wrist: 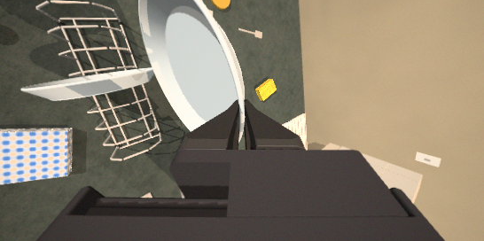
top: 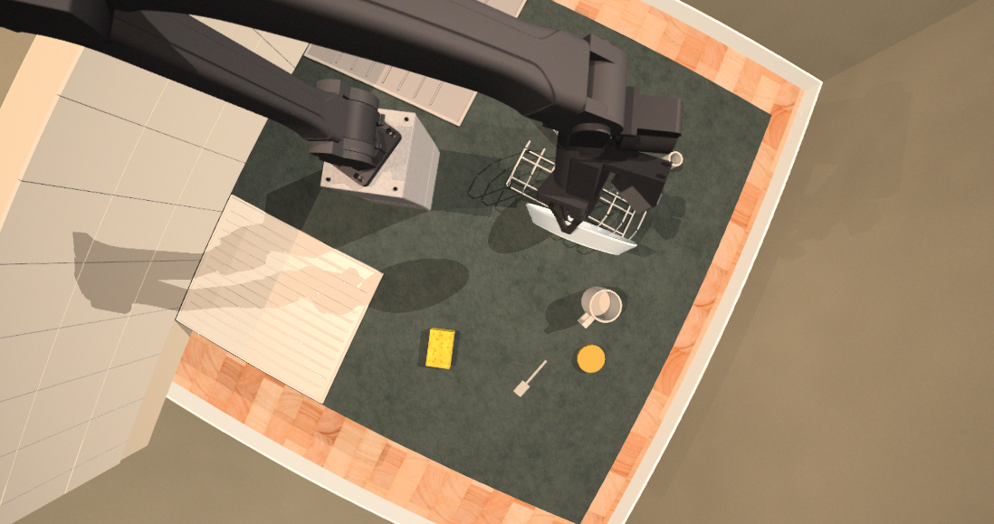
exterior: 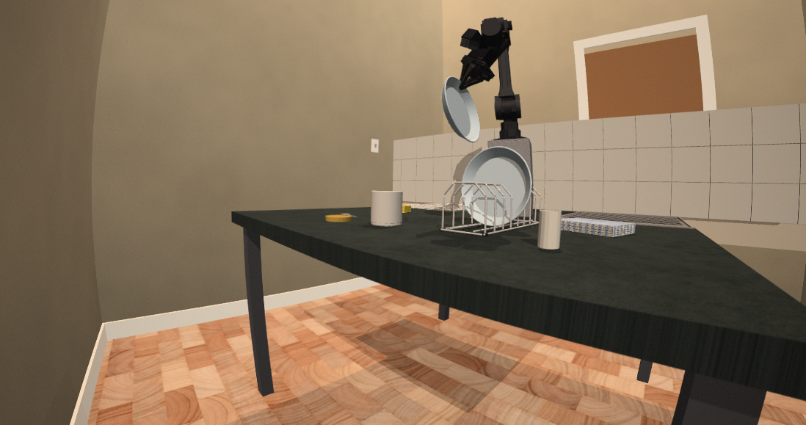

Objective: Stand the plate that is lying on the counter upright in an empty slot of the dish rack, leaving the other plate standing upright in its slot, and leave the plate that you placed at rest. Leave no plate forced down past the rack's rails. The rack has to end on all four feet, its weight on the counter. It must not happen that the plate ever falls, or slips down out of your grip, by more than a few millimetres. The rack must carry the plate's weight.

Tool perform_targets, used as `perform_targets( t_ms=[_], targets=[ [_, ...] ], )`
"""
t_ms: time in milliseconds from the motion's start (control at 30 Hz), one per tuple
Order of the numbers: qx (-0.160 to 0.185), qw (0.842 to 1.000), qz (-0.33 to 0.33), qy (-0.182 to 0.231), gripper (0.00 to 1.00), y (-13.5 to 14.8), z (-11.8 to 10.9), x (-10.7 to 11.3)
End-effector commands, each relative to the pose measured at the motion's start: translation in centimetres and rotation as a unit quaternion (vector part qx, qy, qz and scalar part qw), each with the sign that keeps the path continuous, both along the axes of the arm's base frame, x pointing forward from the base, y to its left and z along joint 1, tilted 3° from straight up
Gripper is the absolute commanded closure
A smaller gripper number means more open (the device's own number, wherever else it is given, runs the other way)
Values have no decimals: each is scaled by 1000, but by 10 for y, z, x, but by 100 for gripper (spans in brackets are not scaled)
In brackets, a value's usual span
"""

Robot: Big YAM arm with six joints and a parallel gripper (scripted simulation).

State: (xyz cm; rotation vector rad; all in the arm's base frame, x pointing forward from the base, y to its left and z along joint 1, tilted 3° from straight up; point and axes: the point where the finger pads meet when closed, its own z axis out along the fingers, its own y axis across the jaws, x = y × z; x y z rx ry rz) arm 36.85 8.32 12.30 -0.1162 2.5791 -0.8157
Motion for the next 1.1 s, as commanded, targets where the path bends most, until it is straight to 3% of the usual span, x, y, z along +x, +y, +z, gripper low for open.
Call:
perform_targets(
  t_ms=[0, 467, 567, 1067],
  targets=[
    [-7, 999, 49, -18, 100, 6, 17, 8],
    [-75, 968, 239, -7, 100, 47, 20, -10],
    [-80, 967, 243, -5, 100, 43, 20, -9],
    [-135, 905, 404, 3, 100, 83, 22, -25]
  ],
)
